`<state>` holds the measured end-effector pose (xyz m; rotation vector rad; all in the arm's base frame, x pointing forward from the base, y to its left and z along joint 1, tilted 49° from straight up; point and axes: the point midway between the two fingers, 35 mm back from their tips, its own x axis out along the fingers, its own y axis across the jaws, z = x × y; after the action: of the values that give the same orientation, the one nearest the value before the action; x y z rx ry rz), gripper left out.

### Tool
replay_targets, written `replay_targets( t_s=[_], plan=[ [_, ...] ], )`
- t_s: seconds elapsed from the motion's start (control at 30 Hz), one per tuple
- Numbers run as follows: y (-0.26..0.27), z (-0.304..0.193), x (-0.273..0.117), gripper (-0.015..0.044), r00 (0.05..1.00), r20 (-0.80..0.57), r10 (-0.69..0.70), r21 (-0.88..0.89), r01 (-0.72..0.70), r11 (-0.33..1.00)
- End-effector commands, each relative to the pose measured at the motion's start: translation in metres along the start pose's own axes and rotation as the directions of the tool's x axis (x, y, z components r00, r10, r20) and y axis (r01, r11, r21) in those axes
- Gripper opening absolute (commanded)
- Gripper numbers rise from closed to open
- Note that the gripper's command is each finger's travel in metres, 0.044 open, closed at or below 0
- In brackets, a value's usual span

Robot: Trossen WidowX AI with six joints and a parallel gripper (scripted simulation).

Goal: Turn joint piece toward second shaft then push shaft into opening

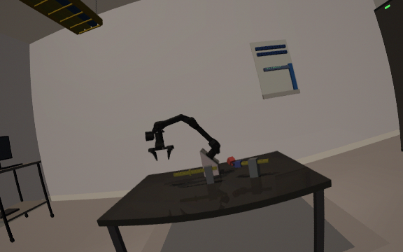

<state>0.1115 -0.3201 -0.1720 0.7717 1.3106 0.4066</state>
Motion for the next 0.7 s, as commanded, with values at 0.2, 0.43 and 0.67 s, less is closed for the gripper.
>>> replay_targets(
  t_s=[0.2, 0.43, 0.67],
  plan=[
    [0.122, 0.064, -0.072, 0.0440, 0.997, 0.020, -0.081, -0.001, 0.081, 0.997],
    [0.225, 0.078, -0.089, 0.0440, 0.994, 0.040, -0.103, 0.009, 0.103, 0.995],
    [0.323, 0.065, -0.084, 0.0440, 0.992, 0.064, -0.111, 0.013, 0.110, 0.994]
  ],
)
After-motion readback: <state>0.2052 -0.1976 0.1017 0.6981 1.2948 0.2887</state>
